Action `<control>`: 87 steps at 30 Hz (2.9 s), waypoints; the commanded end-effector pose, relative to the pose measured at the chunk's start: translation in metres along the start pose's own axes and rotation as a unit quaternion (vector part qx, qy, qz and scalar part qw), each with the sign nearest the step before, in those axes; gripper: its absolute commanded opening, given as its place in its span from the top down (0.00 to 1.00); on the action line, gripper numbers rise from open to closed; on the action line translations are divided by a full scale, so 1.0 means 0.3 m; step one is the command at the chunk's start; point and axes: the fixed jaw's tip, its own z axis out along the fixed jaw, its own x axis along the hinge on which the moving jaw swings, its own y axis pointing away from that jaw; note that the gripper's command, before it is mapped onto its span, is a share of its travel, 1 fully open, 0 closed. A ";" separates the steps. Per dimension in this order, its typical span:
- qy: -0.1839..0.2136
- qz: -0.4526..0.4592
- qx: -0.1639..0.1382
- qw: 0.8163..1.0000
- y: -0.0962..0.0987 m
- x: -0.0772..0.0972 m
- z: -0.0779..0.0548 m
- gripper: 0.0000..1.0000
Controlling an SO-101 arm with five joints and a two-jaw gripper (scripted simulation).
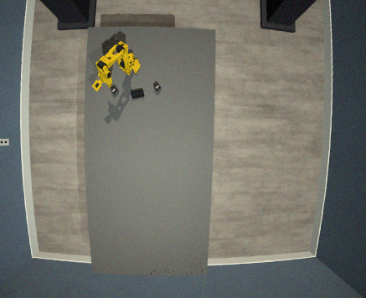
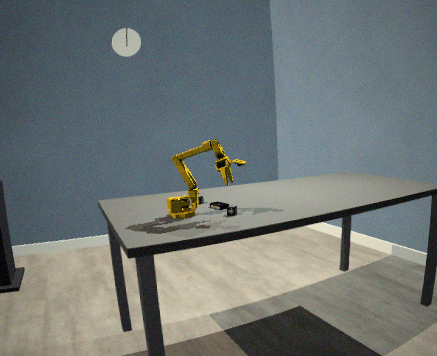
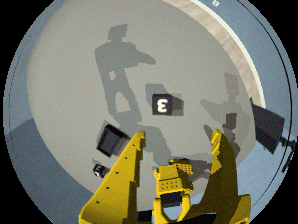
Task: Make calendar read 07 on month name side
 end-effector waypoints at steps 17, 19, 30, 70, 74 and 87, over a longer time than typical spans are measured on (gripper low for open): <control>-0.097 -0.002 -0.023 0.995 0.010 -0.028 -0.104 0.65; -0.097 -0.006 -0.022 0.995 0.010 -0.027 -0.104 0.65; -0.098 -0.061 -0.016 0.993 0.008 -0.023 -0.099 0.65; -0.087 -0.615 0.049 0.782 -0.032 0.017 -0.042 0.65; -0.084 -0.652 0.053 0.751 -0.036 0.019 -0.037 0.65; -0.080 -0.702 0.060 0.705 -0.042 0.022 -0.031 0.65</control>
